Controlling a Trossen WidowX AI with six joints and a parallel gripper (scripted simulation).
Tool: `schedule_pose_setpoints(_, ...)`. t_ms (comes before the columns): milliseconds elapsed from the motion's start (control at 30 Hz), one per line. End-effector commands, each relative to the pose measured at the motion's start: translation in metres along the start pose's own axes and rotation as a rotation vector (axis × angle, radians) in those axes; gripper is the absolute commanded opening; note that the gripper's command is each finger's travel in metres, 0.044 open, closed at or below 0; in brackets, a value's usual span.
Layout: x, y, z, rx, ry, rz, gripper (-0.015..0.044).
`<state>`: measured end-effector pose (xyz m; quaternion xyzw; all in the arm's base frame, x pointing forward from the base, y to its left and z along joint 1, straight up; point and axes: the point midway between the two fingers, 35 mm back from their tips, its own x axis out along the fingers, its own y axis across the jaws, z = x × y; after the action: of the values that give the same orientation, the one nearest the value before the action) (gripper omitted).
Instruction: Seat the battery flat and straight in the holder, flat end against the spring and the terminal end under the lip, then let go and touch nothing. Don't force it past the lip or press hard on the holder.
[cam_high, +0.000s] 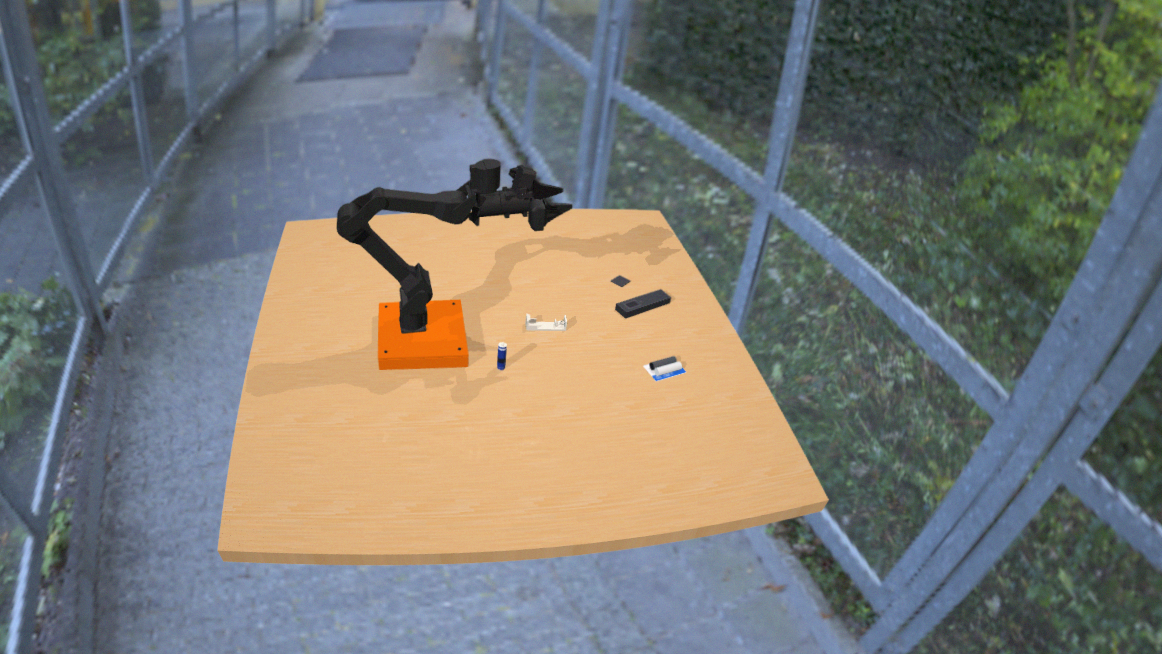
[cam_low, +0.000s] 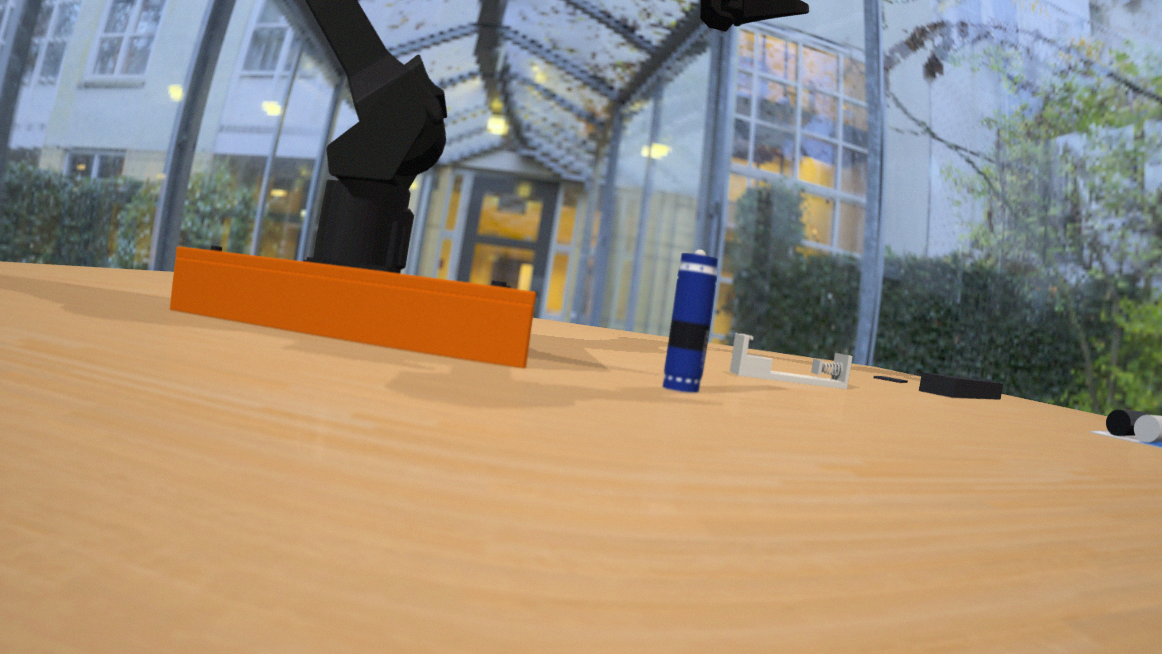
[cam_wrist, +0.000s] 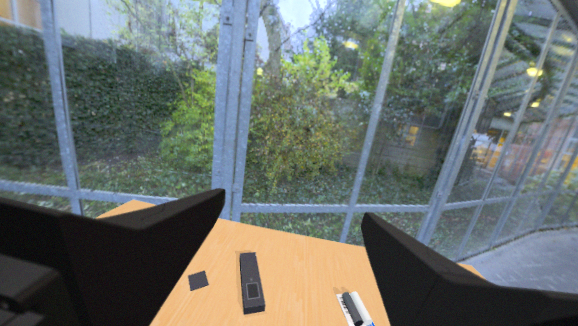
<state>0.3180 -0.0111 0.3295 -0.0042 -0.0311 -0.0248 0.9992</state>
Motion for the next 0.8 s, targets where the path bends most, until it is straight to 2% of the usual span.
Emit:
schedule_pose_setpoints(0, 0.001, -0.001, -0.003, -0.001, 0.018, -0.005, 0.0374)
schedule_pose_setpoints(67, 0.009, -0.014, -0.029, -0.002, 0.159, -0.041, 0.0321)
schedule_pose_setpoints(200, 0.007, -0.053, -0.105, 0.032, 0.589, -0.152, 0.0216)
schedule_pose_setpoints(333, -0.021, -0.08, -0.155, 0.099, 0.935, -0.235, 0.0111)
schedule_pose_setpoints(467, -0.06, -0.096, -0.186, 0.191, 1.242, -0.299, 0.0006)
schedule_pose_setpoints(600, -0.104, -0.103, -0.199, 0.311, 1.54, -0.347, 0.0)
schedule_pose_setpoints(767, -0.111, -0.103, -0.2, 0.333, 1.587, -0.353, 0.0)
